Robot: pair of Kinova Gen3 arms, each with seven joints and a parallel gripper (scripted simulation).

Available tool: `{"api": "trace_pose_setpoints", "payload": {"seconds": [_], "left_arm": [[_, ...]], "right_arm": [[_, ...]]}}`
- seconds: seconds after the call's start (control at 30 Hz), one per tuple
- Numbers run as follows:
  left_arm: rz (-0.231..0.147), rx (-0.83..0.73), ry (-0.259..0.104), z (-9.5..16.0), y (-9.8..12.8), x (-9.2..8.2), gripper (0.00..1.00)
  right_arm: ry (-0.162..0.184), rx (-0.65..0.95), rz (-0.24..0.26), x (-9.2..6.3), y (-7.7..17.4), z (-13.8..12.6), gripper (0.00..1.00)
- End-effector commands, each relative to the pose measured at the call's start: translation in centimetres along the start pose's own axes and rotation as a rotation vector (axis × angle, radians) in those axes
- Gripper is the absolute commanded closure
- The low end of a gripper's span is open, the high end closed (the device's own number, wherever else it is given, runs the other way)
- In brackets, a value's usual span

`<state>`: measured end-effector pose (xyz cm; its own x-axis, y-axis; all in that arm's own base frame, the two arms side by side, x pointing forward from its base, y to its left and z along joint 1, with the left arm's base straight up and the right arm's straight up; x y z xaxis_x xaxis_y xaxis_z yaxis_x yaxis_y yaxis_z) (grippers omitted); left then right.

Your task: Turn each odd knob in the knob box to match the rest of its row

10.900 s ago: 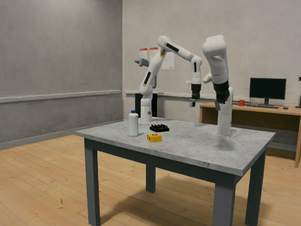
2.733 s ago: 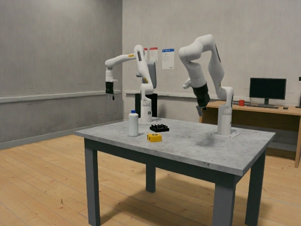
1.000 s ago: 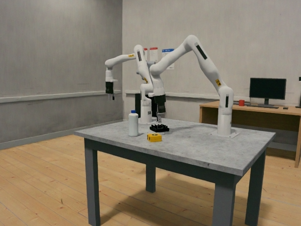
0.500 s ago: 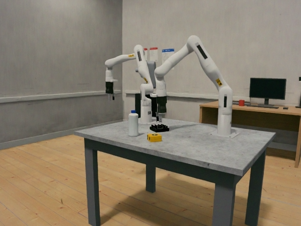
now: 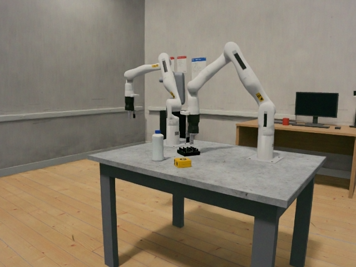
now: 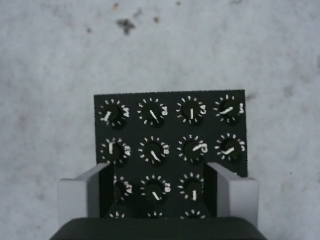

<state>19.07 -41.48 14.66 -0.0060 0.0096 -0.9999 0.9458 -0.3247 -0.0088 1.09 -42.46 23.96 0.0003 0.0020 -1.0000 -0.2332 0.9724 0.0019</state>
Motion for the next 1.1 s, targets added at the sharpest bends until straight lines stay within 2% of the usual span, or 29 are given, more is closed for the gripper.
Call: {"api": "trace_pose_setpoints", "payload": {"seconds": [0.0,0.33,1.07], "left_arm": [[0.003,-0.003,-0.002,0.1,-0.07,-0.06,0.0],[0.009,-0.025,-0.008,0.6,-0.83,0.05,0.0],[0.01,-0.026,-0.009,0.63,-0.88,0.06,0.0]], "right_arm": [[0.001,0.0,-0.002,-0.08,-0.03,0.01,0.0],[0.001,0.0,-0.002,-0.08,-0.03,0.01,0.0],[0.001,0.0,-0.002,-0.08,-0.03,0.01,0.0]]}}
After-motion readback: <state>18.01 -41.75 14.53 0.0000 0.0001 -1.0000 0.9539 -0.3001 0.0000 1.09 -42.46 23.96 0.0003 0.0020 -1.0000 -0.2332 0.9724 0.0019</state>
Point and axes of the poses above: on each arm, the point where the finger pads meet when closed, its own x axis out along the fingers, its own z axis across the jaws, y = z × x, the point moved 6 cm from there along -x, back along the fingers, and after that the axes turned 12 degrees about -x, right-handed, at the moved point
